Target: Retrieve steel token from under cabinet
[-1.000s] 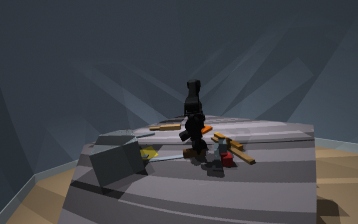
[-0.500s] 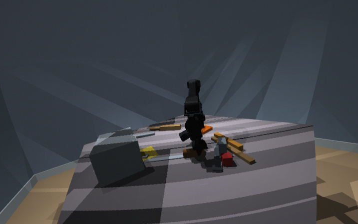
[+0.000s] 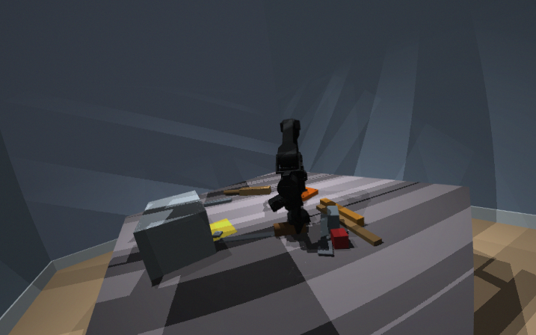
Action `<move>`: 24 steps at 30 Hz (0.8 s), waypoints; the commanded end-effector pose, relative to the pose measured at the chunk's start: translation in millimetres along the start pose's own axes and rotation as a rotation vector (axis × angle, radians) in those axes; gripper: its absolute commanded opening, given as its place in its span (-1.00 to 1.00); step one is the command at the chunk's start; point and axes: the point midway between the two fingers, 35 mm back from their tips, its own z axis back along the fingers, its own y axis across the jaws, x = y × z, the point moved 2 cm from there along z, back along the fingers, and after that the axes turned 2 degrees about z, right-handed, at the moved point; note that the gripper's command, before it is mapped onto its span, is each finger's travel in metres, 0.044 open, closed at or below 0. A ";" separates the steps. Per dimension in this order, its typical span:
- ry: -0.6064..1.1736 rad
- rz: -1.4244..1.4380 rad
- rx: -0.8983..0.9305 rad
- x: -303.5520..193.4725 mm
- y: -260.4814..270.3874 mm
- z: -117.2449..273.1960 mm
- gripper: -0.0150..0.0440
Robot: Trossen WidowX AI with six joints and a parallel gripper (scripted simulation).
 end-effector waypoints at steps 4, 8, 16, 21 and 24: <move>0.000 0.000 0.000 0.0 0.0 0.0 0.07; 0.000 0.000 0.000 0.0 0.0 0.0 -0.09; 0.000 0.000 0.000 0.0 0.0 0.0 -0.47; 0.000 0.007 0.000 -0.3 0.0 0.0 -0.49; 0.000 0.023 0.000 -0.3 0.0 0.0 -0.49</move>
